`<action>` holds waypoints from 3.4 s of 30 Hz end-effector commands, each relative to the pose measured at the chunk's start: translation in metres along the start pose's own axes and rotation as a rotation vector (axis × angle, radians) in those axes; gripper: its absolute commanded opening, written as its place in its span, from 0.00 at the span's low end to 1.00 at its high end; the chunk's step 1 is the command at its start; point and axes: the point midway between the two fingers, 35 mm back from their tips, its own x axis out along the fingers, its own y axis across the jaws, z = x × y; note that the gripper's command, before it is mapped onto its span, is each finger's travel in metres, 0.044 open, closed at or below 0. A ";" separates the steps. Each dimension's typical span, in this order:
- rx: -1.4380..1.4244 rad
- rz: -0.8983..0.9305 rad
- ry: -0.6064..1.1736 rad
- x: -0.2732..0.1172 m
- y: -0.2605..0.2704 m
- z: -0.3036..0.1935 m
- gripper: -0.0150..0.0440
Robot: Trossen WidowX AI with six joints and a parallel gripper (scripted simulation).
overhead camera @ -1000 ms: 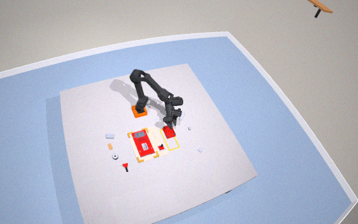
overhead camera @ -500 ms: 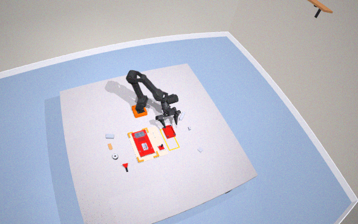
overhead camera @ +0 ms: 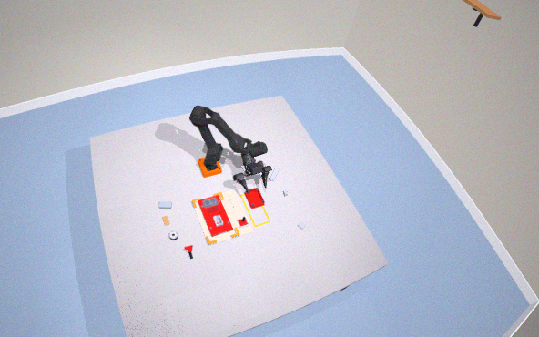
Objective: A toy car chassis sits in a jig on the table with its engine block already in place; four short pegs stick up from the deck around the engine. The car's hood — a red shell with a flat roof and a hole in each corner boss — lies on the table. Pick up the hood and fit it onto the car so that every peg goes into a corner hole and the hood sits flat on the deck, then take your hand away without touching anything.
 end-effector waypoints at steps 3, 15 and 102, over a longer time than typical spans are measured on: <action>-0.001 -0.008 0.002 0.003 -0.002 -0.007 1.00; 0.001 -0.007 0.001 0.008 0.000 -0.013 1.00; 0.009 -0.002 -0.005 0.033 -0.001 -0.057 1.00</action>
